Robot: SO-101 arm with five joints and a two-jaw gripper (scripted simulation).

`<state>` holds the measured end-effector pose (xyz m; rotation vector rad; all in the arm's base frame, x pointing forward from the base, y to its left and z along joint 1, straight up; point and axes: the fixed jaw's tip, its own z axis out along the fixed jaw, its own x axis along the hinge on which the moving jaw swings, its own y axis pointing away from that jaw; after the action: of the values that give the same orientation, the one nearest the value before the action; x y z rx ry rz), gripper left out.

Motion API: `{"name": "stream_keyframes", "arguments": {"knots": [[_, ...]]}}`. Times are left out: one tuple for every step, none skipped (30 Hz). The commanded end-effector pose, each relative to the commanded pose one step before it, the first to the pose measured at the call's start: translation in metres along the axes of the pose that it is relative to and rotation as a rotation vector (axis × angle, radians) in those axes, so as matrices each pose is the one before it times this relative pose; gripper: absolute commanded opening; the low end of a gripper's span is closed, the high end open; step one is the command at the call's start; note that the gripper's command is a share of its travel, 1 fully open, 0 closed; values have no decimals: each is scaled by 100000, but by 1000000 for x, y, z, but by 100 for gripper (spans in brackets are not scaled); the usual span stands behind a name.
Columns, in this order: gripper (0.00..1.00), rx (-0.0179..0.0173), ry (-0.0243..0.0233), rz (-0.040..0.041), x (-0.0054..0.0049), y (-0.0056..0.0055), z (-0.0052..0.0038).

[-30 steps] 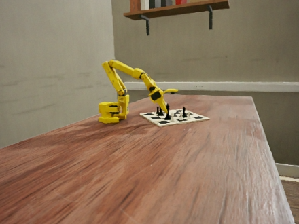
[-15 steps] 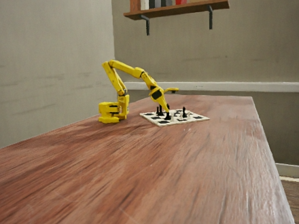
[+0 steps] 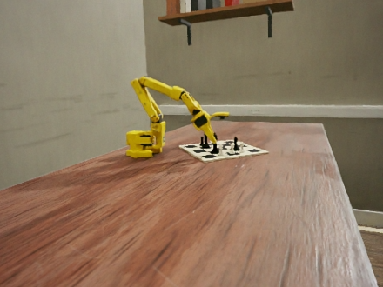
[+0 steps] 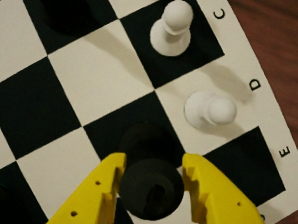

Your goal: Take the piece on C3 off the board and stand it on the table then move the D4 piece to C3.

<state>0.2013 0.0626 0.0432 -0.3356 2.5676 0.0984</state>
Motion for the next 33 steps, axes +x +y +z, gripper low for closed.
{"name": "stream_keyframes", "arguments": {"knots": [[10,230,961,-453,274,-1154,584],[9,0,1,0,1,0,0],[8,0,-1,0,-1,0,0],[8,0,1,0,1,0,0],[7,0,-1,0,-1,0,0],[6,0,1,0,1,0,0],[5,0,-1,0,-1,0,0],[5,0,1,0,1,0,0],[4,0,-1,0,-1,0,0],[3,0,1,0,1,0,0],[3,0,-1,0,-1,0,0],[2,0,1,0,1,0,0],[1,0,-1,0,-1,0,0],[1,0,1,0,1,0,0],[1,0,-1,0,-1,0,0],[0,0,1,0,1,0,0],[0,0,0,0,0,0,0],[0,0,0,0,0,0,0],[0,0,-1,0,-1,0,0],[0,0,1,0,1,0,0],[0,0,-1,0,-1,0,0],[0,0,1,0,1,0,0],[0,0,-1,0,-1,0,0],[0,0,1,0,1,0,0],[0,0,-1,0,-1,0,0],[0,0,1,0,1,0,0],[0,0,-1,0,-1,0,0],[0,0,1,0,1,0,0],[0,0,-1,0,-1,0,0],[0,0,1,0,1,0,0],[0,0,-1,0,-1,0,0],[0,0,1,0,1,0,0],[0,0,-1,0,-1,0,0]]}}
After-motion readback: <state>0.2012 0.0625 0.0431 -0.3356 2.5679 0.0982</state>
